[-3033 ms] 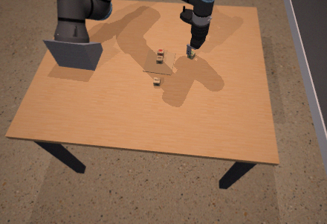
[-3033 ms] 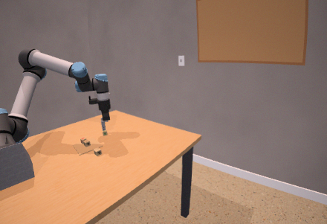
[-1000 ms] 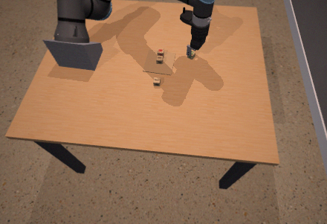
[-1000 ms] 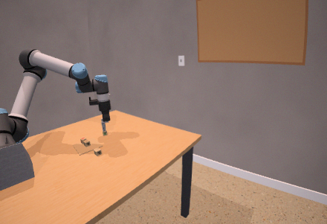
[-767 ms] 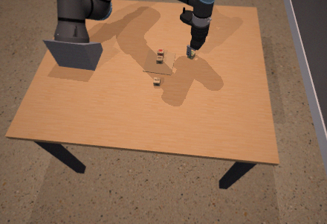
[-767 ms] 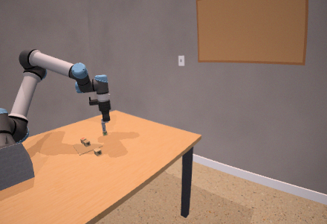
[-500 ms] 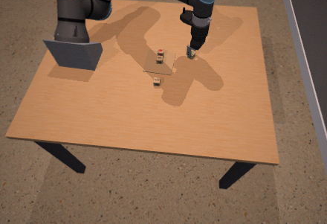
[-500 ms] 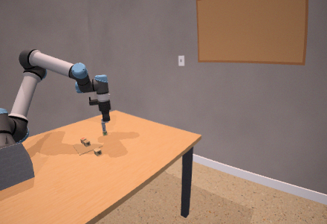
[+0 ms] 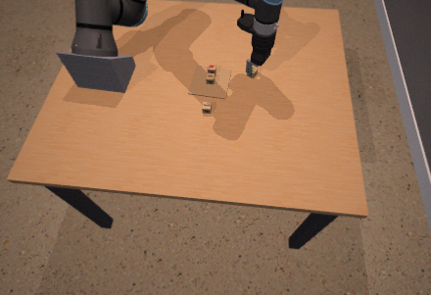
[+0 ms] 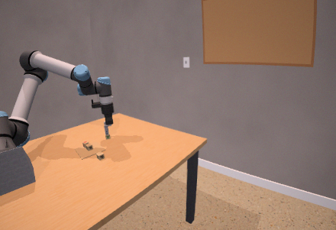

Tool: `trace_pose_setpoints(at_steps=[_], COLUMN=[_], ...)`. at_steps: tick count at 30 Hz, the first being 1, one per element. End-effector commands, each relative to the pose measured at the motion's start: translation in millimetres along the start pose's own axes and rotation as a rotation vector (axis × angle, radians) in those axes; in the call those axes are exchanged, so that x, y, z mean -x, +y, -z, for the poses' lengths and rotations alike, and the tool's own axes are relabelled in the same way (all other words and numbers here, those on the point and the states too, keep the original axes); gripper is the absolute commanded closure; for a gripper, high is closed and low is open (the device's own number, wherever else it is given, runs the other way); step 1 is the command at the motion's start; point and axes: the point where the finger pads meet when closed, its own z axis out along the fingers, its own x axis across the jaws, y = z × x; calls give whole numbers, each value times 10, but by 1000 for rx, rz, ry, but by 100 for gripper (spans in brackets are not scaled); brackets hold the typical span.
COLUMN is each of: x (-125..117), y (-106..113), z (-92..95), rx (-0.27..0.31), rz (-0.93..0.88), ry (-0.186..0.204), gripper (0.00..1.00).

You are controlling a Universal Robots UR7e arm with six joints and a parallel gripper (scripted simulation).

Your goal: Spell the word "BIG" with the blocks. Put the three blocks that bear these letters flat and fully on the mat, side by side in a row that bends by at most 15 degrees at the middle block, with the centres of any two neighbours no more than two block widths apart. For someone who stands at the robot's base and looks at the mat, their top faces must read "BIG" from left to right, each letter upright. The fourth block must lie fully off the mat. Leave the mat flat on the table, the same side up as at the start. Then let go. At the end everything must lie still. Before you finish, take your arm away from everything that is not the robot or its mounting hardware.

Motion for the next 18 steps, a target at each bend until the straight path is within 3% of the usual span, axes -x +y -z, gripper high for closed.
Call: trace_pose_setpoints(at_steps=[1, 18], x=[-4, 1], y=[-5, -18], z=[-5, -86], rx=[0, -4], rz=[0, -2], ry=[1, 1], gripper=[0, 0])
